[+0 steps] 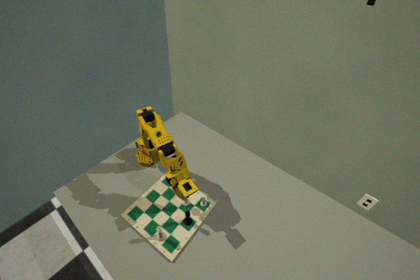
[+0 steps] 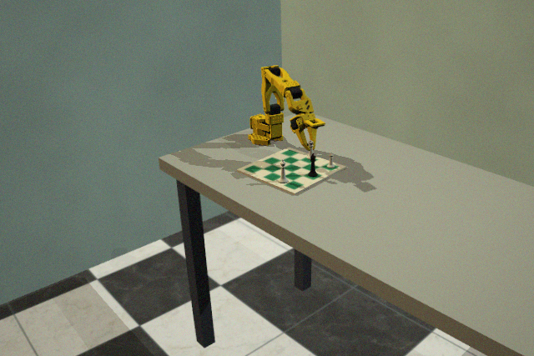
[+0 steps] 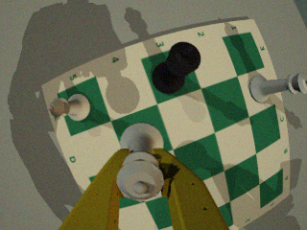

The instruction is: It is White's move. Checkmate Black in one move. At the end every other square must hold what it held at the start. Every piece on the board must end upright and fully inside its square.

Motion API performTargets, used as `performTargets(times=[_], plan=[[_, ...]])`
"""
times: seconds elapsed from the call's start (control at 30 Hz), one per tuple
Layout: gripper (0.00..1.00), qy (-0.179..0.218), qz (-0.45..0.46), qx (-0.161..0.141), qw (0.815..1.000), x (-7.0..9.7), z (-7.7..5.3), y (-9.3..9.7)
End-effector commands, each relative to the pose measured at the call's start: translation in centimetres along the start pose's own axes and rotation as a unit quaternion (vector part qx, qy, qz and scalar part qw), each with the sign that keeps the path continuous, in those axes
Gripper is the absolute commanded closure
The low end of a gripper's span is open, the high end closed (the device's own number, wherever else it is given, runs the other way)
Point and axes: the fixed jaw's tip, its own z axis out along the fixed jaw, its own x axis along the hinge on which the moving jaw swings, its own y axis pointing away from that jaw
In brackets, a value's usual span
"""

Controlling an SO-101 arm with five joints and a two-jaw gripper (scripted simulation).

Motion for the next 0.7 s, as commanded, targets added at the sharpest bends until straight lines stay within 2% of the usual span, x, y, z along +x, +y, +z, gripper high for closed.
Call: performTargets(times=[0.0,0.33,0.67], plan=[[1.00,0.003,-0.004,-0.003,1.000,0.4,0.6,0.2],[1.00,0.003,-0.004,-0.003,1.000,1.2,1.9,0.2],[1.00,0.003,-0.004,-0.003,1.000,1.4,2.2,0.2]])
